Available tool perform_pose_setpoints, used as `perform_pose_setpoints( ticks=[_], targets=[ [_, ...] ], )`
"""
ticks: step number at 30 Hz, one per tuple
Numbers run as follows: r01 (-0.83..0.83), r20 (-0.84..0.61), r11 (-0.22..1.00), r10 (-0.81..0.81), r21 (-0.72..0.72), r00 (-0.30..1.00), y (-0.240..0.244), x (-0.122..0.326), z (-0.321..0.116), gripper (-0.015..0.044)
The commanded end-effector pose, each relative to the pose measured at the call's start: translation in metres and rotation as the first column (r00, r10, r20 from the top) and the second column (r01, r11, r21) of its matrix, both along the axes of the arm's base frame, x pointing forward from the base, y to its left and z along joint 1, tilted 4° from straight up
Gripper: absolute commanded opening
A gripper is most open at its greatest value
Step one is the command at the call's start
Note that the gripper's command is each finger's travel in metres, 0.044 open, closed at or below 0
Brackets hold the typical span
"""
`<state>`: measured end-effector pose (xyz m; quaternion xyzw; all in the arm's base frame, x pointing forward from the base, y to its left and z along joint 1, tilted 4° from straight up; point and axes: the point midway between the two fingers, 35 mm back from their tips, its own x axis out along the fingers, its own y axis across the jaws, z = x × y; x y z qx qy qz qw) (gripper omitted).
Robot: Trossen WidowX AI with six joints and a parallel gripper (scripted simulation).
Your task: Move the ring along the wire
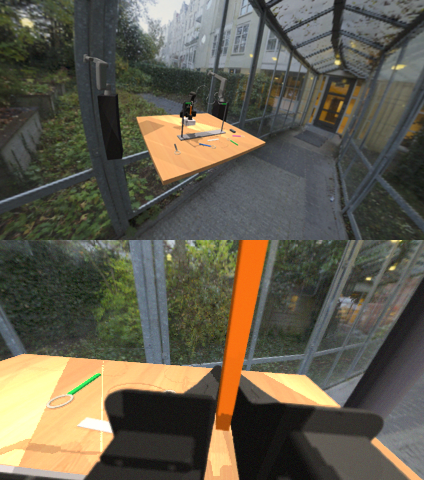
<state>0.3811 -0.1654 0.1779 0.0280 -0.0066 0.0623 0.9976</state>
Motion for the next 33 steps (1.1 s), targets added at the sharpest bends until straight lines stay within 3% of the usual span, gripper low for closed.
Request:
perform_pose_setpoints(
  ticks=[1, 18, 33],
  targets=[
    [0.001, 0.004, 1.000, -0.001, 0.007, 1.000, 0.006, -0.002, 0.002, -0.0150],
    [-0.004, -0.010, 0.991, 0.006, 0.133, 1.000, 0.039, -0.005, 0.005, -0.0150],
    [-0.006, -0.035, 0.919, 0.021, 0.395, 0.999, 0.085, -0.010, 0.020, -0.0150]
  ],
)
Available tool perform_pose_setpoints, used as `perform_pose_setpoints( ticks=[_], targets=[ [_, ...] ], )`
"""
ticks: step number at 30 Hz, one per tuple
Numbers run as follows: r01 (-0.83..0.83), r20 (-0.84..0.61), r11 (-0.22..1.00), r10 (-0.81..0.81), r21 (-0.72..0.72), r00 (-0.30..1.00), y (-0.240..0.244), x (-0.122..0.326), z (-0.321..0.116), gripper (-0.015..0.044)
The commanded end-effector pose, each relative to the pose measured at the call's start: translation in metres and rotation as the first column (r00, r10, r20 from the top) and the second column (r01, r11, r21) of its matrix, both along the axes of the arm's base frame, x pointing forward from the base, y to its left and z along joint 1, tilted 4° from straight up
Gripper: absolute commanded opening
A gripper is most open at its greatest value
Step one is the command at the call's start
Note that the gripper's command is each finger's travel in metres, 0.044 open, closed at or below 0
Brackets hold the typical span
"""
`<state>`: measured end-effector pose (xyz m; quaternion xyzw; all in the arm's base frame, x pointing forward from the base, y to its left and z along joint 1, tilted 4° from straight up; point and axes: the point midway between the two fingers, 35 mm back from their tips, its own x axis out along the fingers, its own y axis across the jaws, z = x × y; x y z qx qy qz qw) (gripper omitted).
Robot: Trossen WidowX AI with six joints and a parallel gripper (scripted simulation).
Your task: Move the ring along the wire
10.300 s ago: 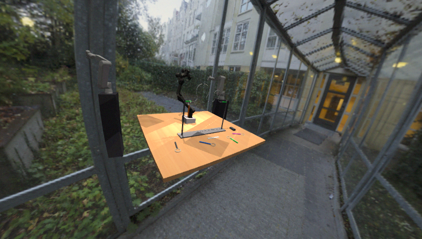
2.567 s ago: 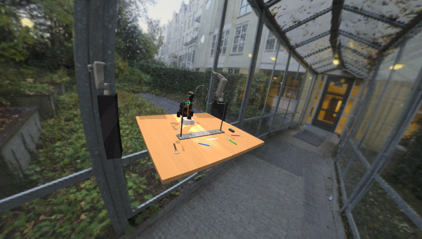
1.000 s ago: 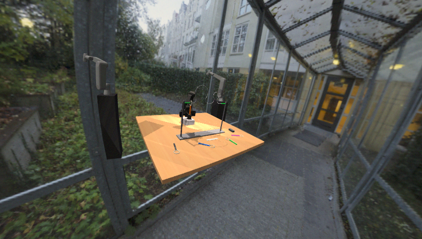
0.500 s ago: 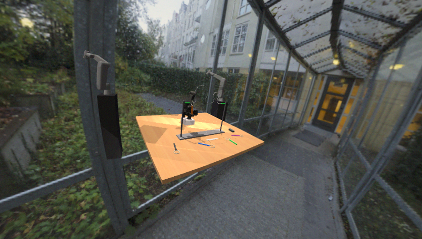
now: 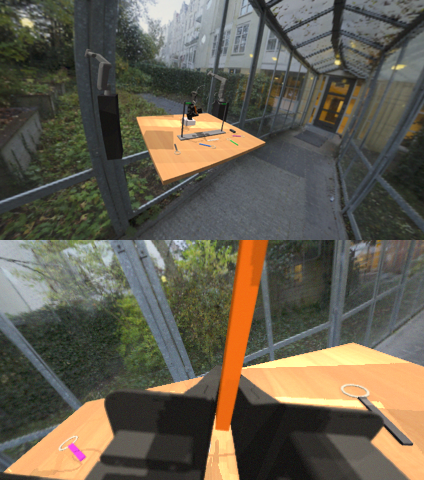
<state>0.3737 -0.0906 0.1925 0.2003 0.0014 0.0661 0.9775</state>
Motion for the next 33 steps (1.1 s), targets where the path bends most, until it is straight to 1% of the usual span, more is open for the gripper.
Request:
perform_pose_setpoints(
  ticks=[1, 5, 13, 20, 33],
  targets=[
    [-0.001, -0.004, 0.997, 0.001, 0.083, 1.000, 0.014, -0.003, 0.007, -0.0150],
    [-0.003, -0.013, 0.984, 0.005, 0.176, 1.000, 0.028, -0.005, 0.016, -0.0150],
    [-0.036, -0.084, 0.955, 0.063, 0.296, 0.994, 0.044, -0.017, 0.029, -0.0150],
    [-0.054, -0.123, 0.931, 0.105, 0.361, 0.987, 0.051, -0.024, 0.038, -0.0150],
    [-0.072, -0.159, 0.901, 0.153, 0.427, 0.975, 0.059, -0.032, 0.048, -0.0150]
  ],
)
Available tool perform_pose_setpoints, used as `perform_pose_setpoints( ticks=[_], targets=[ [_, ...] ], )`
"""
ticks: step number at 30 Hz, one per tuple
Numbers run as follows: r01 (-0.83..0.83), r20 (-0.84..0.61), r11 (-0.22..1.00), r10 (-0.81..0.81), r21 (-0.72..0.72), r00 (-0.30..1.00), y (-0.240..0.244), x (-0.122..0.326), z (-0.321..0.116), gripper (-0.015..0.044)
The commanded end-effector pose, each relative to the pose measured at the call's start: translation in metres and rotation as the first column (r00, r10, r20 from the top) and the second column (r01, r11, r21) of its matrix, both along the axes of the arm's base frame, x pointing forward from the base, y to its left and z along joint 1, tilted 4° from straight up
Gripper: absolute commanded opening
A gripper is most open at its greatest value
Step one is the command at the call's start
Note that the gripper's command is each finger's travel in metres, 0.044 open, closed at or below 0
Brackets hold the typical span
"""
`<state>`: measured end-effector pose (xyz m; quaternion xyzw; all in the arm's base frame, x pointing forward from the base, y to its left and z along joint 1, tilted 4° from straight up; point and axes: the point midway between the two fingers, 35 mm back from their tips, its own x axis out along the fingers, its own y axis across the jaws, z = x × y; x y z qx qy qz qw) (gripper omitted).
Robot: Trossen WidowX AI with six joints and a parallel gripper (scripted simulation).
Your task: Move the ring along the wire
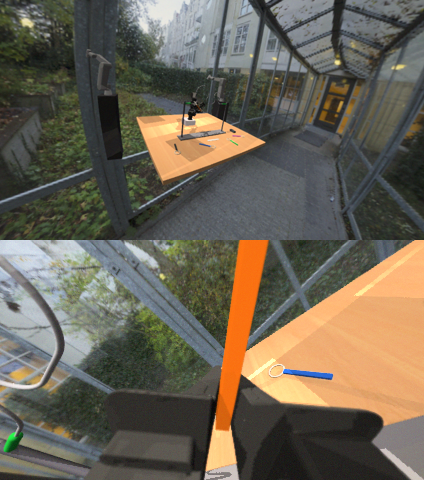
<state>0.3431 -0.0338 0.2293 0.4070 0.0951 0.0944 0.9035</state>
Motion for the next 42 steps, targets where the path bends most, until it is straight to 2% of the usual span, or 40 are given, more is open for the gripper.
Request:
perform_pose_setpoints(
  ticks=[1, 42],
  targets=[
    [-0.014, 0.009, 1.000, 0.014, 0.015, 1.000, 0.002, -0.002, 0.012, -0.0150],
    [-0.079, -0.057, 0.988, 0.087, 0.135, 0.995, 0.012, -0.015, 0.030, -0.0150]
  ],
)
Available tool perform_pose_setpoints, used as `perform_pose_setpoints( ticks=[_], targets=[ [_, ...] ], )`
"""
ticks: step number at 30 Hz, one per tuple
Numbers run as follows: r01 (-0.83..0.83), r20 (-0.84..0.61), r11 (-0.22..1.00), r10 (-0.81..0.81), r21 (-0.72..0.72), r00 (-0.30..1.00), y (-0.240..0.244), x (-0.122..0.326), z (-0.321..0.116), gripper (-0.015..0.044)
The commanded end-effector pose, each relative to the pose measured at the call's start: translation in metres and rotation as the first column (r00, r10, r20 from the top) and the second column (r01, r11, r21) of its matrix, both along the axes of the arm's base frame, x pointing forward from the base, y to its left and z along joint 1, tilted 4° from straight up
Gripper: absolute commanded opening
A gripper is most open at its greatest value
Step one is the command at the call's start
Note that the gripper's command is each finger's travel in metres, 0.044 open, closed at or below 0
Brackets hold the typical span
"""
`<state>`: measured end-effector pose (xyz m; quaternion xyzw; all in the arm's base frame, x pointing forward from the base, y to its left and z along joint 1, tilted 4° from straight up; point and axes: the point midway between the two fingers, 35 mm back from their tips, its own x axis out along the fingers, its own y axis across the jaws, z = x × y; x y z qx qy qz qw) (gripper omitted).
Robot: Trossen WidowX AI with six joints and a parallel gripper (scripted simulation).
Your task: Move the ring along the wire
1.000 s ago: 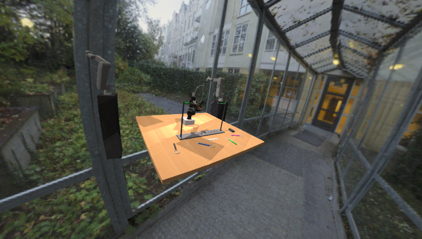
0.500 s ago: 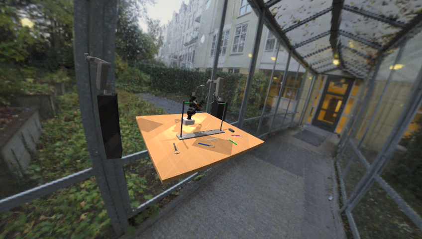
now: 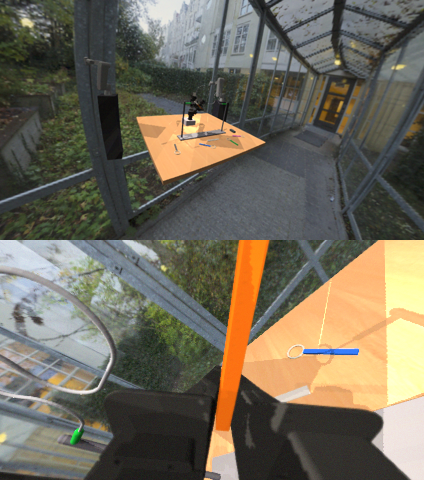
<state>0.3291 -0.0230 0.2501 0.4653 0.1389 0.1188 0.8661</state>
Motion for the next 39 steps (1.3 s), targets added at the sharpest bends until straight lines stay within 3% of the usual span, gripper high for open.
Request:
perform_pose_setpoints(
  ticks=[1, 39],
  targets=[
    [-0.009, 0.013, 1.000, 0.009, 0.005, 1.000, 0.001, -0.001, 0.010, -0.0150],
    [-0.087, -0.047, 0.987, 0.094, 0.135, 0.994, 0.007, -0.014, 0.031, -0.0150]
  ],
)
